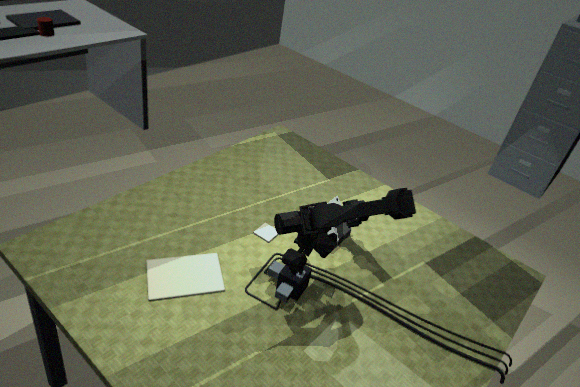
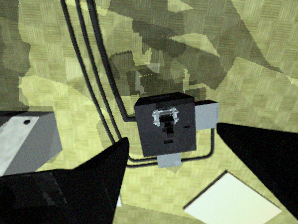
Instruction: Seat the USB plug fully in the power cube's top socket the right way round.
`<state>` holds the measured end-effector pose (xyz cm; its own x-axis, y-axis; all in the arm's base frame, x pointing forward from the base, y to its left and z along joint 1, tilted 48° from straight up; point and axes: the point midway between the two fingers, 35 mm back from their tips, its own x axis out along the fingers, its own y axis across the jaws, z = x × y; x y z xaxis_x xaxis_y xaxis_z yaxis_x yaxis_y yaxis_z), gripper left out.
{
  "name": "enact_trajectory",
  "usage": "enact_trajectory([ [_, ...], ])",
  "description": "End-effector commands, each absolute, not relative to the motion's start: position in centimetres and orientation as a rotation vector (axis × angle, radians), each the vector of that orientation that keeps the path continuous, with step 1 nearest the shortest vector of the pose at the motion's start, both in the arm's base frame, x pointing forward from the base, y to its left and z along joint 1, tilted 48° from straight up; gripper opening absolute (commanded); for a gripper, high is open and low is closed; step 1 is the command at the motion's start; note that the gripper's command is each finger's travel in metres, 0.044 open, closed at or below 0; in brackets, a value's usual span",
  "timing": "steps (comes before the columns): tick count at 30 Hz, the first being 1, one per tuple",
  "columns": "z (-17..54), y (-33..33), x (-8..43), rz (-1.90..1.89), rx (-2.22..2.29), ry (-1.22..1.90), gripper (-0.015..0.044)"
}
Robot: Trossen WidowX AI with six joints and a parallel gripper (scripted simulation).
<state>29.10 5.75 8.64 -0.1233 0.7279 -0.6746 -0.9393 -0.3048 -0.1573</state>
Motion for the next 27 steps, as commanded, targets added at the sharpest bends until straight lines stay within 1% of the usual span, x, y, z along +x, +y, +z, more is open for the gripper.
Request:
enact_trajectory([
  [1,8.42,6.03,28.91,1.723,-0.786,0.37,0.044],
  [4,8.42,6.03,28.91,1.723,-0.786,0.37,0.044],
  [20,8.51,5.92,29.03,1.724,-0.796,0.366,0.002],
  [23,8.51,5.92,29.03,1.724,-0.796,0.366,0.0],
  [27,8.51,5.92,29.03,1.724,-0.796,0.366,0.0],
])
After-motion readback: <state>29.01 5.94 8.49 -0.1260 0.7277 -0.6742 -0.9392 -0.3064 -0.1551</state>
